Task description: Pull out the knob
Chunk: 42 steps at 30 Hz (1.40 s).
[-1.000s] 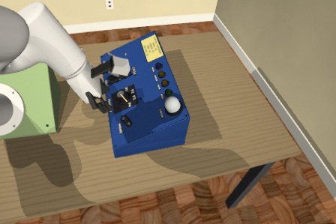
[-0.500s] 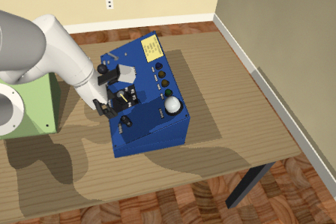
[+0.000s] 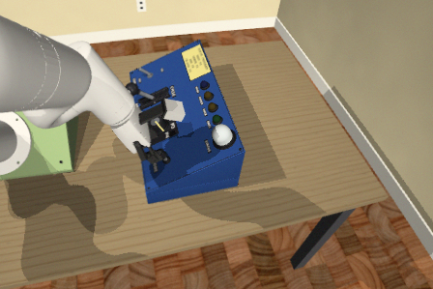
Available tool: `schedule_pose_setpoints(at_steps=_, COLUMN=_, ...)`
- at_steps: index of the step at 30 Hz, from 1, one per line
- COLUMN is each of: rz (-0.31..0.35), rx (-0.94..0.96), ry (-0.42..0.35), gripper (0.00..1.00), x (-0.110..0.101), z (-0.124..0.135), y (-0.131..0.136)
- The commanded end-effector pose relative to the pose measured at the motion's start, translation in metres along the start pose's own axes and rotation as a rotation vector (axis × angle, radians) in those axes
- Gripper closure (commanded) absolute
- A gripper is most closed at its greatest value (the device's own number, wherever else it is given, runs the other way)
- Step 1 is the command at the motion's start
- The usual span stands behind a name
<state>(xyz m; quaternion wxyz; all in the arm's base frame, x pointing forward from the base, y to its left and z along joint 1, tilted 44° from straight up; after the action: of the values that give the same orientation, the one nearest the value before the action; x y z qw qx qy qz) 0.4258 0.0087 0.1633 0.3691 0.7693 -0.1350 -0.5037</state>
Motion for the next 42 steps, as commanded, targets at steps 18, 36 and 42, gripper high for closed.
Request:
schedule_pose_setpoints(at_steps=18, rz=0.001, rx=0.001, ry=0.003, gripper=0.24, x=0.046, z=-0.002, y=0.000)
schedule_pose_setpoints(at_steps=36, rz=0.001, rx=0.001, ry=0.003, gripper=0.24, x=0.046, z=-0.002, y=0.000)
schedule_pose_setpoints(at_steps=42, rz=0.001, rx=0.001, ry=0.003, gripper=0.24, x=0.049, z=-0.003, y=0.001)
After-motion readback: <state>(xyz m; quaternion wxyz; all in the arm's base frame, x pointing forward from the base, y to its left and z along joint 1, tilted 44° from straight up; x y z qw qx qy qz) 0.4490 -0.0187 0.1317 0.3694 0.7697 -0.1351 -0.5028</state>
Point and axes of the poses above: the point where the finger pads meet when closed, its own x axis out along the fingers, its own y axis across the jaws, z = x × y, the point moved 2 cm from there along -x, back along the fingers, and after that the axes turned 2 degrees about -x, right-handed, at the moved point
